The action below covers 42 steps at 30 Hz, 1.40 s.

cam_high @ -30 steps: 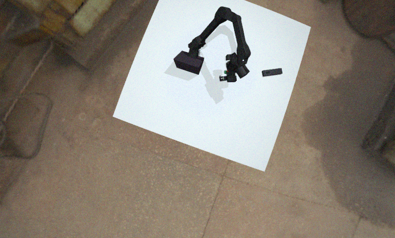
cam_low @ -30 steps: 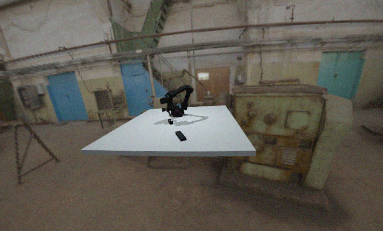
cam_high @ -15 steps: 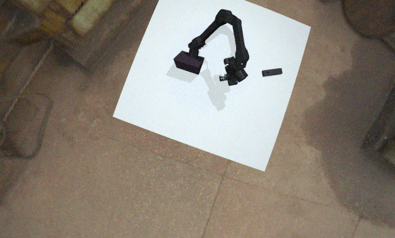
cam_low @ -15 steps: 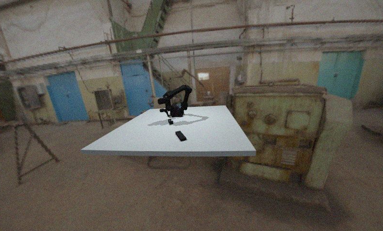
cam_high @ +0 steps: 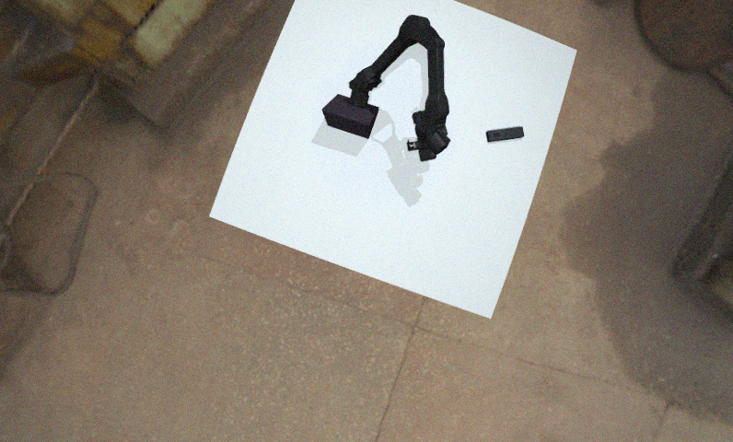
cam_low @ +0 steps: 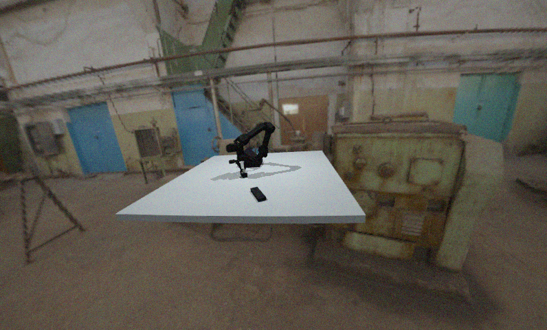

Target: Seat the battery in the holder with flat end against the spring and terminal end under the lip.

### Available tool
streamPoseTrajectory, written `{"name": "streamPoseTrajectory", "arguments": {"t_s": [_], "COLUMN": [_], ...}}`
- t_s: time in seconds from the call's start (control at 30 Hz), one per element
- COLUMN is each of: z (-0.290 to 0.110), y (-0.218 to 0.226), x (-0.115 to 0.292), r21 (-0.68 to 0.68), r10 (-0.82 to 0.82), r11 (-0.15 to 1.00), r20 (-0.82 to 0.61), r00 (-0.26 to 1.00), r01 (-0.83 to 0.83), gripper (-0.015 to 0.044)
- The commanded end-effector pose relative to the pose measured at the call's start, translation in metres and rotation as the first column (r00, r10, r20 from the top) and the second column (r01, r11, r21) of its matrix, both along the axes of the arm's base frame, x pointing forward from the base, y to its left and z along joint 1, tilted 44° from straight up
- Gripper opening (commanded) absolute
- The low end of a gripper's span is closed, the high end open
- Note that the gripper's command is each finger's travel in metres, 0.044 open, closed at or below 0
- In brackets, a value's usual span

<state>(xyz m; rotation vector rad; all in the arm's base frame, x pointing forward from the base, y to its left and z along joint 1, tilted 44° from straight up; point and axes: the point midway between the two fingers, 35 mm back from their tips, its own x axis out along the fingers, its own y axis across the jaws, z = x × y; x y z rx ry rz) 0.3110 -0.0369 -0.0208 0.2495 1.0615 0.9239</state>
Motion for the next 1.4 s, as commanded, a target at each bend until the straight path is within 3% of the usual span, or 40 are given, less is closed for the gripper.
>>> {"name": "streamPoseTrajectory", "arguments": {"t_s": [0.0, 1.37], "z": [0.000, -0.016], "y": [0.004, 0.012], "x": [-0.001, -0.010], "r21": [0.016, 0.143], "r10": [-0.021, -0.201], "r11": [1.000, 0.973], "r20": [0.014, 0.157], "r00": [1.000, 0.967], "r01": [0.021, 0.179], "gripper": [0.0083, 0.0083]}}
